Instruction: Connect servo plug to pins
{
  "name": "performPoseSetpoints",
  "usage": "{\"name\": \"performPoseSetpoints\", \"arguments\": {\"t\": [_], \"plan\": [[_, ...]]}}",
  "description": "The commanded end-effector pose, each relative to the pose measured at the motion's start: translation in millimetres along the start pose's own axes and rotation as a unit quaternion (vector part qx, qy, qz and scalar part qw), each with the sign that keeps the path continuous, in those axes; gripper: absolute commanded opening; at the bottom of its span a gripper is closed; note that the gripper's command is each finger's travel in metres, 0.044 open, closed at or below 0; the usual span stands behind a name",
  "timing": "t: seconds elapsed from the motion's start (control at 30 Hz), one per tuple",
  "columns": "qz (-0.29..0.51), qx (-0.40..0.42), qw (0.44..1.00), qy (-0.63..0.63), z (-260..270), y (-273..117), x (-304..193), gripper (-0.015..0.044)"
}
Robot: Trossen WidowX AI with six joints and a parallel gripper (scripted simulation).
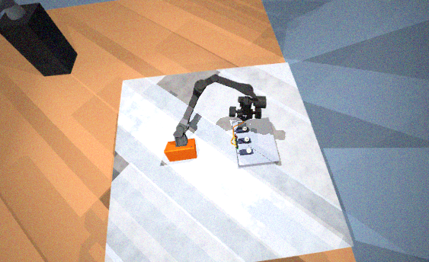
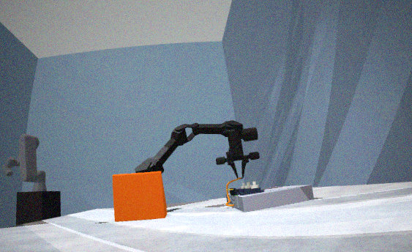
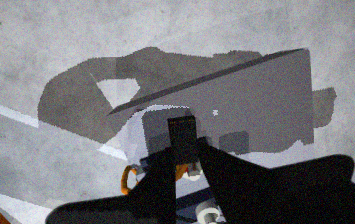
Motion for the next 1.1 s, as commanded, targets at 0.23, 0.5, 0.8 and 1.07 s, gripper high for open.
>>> {"name": "performPoseSetpoints", "arguments": {"t": [0.23,0.5,0.8,1.07], "plan": [[0.006,0.002,0.990,0.138,24,-6,-24,0.0000],[0.009,0.001,0.962,0.274,51,-9,-46,0.0000],[0.010,0.001,0.907,0.421,84,-9,-68,0.0000],[0.009,0.001,0.840,0.543,116,-6,-84,0.0000]]}}
Point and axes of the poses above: the point midway between the two fingers, 35 mm back from their tips, its own y axis out along the fingers, its own z axis across the jaws, x = y × z, the point moved 5 cm from there along -y, back along the fingers, and after that the axes turned 10 degrees about -y, right-handed, at the moved point
